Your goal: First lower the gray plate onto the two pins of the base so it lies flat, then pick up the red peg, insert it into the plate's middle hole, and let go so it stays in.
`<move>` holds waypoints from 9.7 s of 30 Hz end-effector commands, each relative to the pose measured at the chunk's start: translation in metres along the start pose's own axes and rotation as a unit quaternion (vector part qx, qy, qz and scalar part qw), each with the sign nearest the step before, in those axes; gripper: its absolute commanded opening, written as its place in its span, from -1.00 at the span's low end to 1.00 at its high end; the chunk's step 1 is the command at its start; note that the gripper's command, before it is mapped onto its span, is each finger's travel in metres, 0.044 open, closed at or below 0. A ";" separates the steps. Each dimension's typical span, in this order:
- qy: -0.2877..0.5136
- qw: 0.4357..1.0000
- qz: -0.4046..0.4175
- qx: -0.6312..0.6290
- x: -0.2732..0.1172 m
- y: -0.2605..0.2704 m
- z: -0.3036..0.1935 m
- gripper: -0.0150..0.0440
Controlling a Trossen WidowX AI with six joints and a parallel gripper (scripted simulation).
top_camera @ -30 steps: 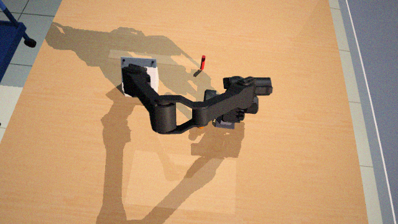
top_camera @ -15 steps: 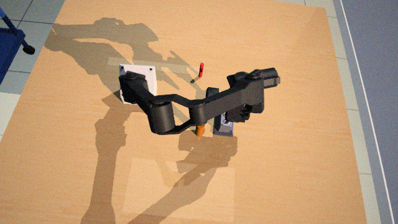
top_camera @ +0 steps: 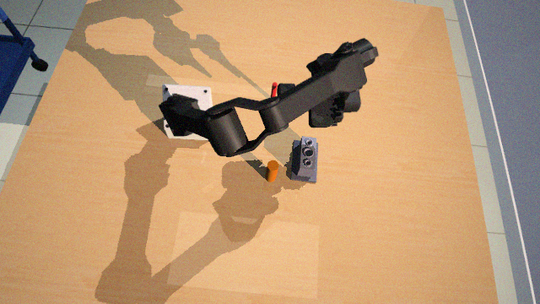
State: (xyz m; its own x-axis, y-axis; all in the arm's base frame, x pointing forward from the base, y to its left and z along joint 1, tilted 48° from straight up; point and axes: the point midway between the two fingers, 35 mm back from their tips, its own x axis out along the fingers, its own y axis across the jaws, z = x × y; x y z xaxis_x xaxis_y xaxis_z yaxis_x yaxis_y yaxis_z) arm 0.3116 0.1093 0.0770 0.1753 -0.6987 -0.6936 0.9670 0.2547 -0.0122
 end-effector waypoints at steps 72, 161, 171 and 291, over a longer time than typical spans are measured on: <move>-0.011 0.983 -0.009 -0.185 0.109 -0.084 -0.142 0.20; 0.000 0.981 -0.005 -0.192 0.029 -0.016 -0.044 -0.49; -0.002 0.982 -0.005 -0.190 0.029 -0.008 -0.014 -0.49; -0.013 0.983 -0.012 -0.181 0.049 0.003 0.060 -0.49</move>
State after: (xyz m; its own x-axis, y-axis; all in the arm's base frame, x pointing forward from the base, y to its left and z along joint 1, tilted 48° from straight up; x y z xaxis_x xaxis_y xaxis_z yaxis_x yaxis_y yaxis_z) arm 0.3342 0.0361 0.0863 0.1617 -0.7227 -0.6719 0.8426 0.4556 -0.2873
